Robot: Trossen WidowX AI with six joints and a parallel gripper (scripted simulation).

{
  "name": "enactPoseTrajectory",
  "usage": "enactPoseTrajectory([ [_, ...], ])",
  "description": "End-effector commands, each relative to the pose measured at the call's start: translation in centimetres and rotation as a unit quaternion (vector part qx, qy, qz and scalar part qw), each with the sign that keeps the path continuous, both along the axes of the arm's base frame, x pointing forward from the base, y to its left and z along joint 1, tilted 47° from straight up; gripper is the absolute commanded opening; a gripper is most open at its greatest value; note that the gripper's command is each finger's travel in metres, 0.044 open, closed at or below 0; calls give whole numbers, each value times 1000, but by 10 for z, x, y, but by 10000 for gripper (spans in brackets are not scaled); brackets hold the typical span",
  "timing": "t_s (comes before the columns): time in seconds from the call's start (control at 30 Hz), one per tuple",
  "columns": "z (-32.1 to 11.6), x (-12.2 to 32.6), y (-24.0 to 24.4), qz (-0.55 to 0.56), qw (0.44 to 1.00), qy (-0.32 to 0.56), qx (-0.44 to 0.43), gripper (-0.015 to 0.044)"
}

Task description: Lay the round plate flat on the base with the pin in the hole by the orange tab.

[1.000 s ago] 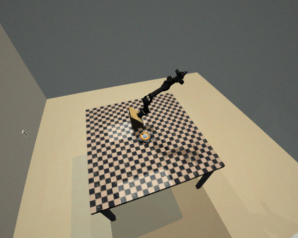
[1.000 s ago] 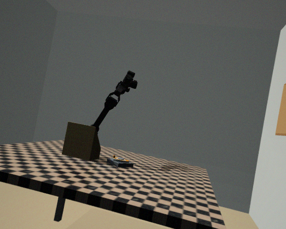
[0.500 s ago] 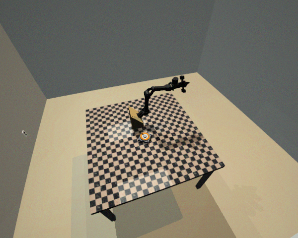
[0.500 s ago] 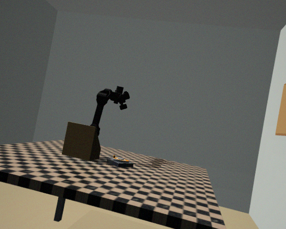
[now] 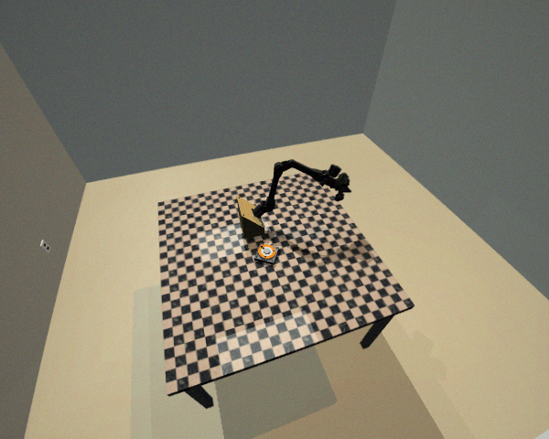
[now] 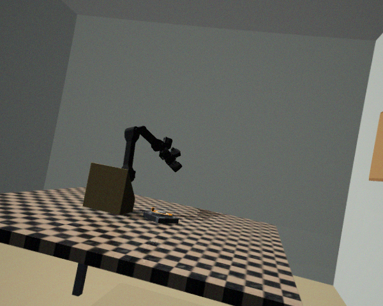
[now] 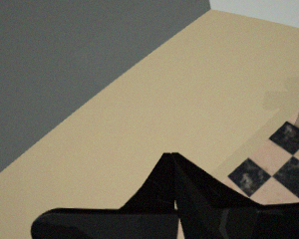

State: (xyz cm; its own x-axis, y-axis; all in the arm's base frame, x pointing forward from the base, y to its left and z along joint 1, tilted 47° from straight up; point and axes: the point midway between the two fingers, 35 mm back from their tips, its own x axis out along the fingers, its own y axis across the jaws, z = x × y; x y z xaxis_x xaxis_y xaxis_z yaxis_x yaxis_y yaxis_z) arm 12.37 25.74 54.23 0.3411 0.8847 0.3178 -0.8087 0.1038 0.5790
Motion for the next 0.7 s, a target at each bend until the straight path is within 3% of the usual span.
enactPoseTrajectory([
  [0.0,-54,53,14,-63,993,0,-103,0],
  [0.37,-177,159,-9,-148,939,38,-307,0],
  [0.67,-285,217,-77,-173,874,123,-438,0],
])
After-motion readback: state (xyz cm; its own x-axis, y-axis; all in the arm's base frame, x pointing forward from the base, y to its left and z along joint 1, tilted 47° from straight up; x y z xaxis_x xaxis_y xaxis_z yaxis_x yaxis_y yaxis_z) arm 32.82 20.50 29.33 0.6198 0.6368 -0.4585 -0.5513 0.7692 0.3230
